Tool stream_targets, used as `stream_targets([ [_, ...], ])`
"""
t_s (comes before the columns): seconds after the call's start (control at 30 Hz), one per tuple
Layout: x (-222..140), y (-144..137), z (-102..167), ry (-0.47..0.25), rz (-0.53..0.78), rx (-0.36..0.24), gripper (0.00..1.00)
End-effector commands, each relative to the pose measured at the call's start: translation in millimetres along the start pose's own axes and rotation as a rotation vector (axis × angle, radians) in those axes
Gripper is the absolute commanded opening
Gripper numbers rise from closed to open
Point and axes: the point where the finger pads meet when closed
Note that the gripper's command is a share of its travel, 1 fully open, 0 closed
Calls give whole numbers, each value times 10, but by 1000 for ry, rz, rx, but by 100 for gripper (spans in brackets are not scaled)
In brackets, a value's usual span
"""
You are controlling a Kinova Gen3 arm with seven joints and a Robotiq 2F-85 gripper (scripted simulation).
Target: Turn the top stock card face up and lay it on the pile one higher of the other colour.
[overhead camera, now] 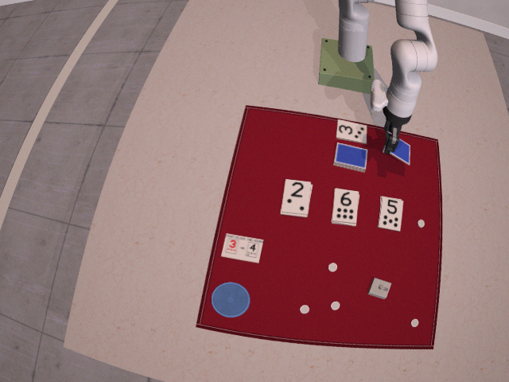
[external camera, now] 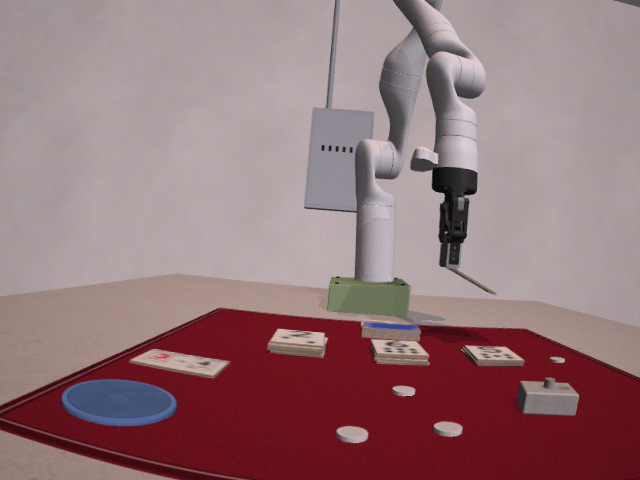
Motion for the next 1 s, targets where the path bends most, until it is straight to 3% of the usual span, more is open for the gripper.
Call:
stream_targets([
  [0.0,-86,5,-2,39,-17,-9,71],
  [0.4,-121,2,4,241,-16,-47,71],
  [0.47,-121,2,4,241,-16,-47,71],
  [0.97,-175,-6,24,577,-16,-108,71],
])
Point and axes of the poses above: the point where the finger pads meet when closed, its own z axis out along the fingers, its own y axis across the jaws, x = y × z, and after that the axes turned 10 degrees about -z, right-handed
